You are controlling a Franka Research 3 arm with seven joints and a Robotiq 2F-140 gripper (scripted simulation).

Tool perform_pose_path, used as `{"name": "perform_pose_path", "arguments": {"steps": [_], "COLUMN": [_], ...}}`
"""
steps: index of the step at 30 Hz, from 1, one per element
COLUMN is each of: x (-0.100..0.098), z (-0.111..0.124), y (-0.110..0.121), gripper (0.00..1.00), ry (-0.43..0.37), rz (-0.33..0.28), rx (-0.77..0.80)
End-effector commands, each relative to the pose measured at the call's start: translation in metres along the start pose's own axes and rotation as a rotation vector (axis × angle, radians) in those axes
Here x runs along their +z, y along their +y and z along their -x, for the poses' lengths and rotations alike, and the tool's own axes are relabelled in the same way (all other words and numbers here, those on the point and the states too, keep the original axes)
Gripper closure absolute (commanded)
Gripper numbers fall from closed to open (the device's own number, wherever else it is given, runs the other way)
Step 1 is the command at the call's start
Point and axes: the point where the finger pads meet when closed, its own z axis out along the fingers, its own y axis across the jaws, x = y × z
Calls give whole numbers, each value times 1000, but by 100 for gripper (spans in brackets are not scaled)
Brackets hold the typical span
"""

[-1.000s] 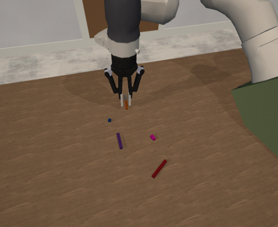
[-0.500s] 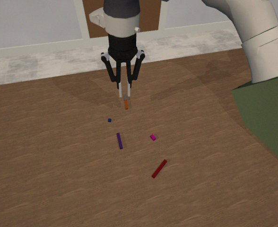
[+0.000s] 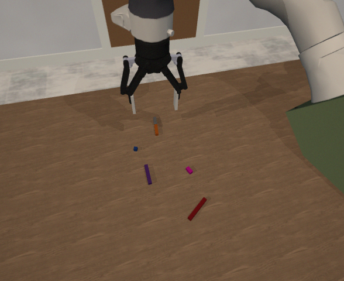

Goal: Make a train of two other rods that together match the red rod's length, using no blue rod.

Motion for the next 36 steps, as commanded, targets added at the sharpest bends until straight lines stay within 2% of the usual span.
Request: {"name": "perform_pose_path", "arguments": {"steps": [1, 18, 31, 36], "x": [1, -6, -59, -68], "z": [-2, -2, -2, -2], "y": [1, 1, 1, 1], "gripper": [0, 0, 0, 0], "ry": [7, 7, 7, 7], "rz": [1, 1, 1, 1], "rx": [5, 5, 5, 5]}}
